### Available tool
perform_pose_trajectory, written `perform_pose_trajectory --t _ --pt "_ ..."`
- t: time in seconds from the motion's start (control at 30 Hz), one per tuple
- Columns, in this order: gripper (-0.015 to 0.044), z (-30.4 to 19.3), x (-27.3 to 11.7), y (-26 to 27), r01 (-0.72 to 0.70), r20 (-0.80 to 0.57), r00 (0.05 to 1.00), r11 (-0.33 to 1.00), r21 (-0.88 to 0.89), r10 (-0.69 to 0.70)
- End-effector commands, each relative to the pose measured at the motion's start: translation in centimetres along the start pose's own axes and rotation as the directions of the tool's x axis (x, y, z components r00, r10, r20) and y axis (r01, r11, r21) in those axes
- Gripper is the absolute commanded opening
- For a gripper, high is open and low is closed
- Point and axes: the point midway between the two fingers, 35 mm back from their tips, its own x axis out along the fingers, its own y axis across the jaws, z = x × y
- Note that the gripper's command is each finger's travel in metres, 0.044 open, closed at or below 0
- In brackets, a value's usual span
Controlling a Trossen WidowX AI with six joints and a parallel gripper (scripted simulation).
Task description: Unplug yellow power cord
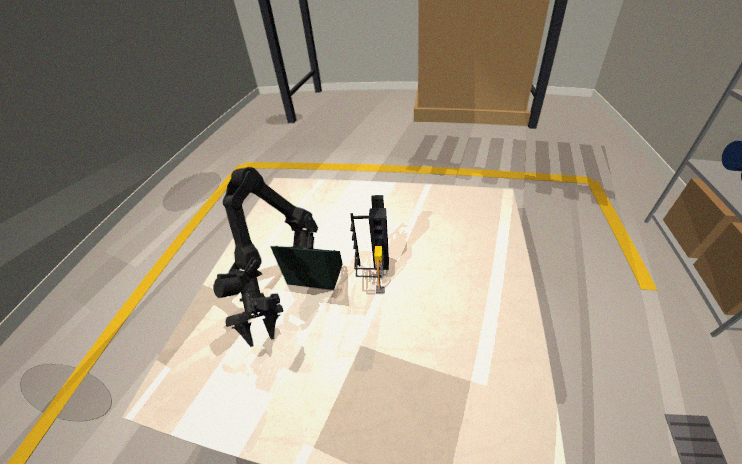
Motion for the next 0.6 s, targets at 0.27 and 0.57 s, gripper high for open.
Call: perform_pose_trajectory --t 0.27,0.57 --pt "0.0164 9.6 -0.4 0.4 -0.215 0.02 0.976 0.936 0.279 0.218" --pt "0.016 20.0 -2.4 4.9 -0.335 -0.039 0.894 0.721 0.607 0.447"
